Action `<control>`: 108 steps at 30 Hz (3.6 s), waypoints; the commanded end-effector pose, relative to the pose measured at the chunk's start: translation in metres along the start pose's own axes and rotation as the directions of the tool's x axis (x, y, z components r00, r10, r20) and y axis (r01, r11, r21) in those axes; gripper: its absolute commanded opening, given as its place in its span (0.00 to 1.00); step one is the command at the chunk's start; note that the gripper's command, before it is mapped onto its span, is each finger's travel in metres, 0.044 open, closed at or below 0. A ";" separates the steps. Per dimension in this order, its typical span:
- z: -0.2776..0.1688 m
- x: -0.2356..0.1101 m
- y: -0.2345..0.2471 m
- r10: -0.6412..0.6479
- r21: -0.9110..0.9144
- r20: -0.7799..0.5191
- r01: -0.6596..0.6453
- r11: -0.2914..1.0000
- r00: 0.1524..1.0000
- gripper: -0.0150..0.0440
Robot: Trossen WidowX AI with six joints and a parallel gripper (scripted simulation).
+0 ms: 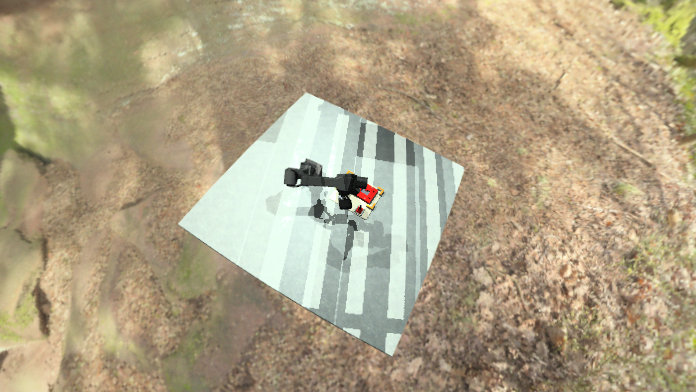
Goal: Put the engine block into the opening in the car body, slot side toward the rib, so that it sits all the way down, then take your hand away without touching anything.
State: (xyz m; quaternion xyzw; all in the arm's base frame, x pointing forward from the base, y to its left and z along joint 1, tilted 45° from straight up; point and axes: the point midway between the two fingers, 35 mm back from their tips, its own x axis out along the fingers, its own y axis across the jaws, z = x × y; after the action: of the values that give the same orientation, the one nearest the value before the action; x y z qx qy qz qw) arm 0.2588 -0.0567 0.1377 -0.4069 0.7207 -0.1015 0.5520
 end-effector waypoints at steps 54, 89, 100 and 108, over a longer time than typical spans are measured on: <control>-0.032 0.043 -0.002 -0.004 -0.004 0.842 0.012 1.000 0.540 0.25; -0.033 0.115 -0.002 -0.003 -0.005 0.840 0.014 1.000 0.542 0.25; -0.032 0.120 -0.004 -0.003 -0.005 0.840 0.014 1.000 0.542 0.25; -0.031 0.119 -0.005 -0.003 -0.005 0.840 0.014 1.000 0.542 0.25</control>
State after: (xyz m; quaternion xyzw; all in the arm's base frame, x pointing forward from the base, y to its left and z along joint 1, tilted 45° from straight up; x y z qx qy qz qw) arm 0.2284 -0.1498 0.0696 -0.4149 0.3617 0.1093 0.8277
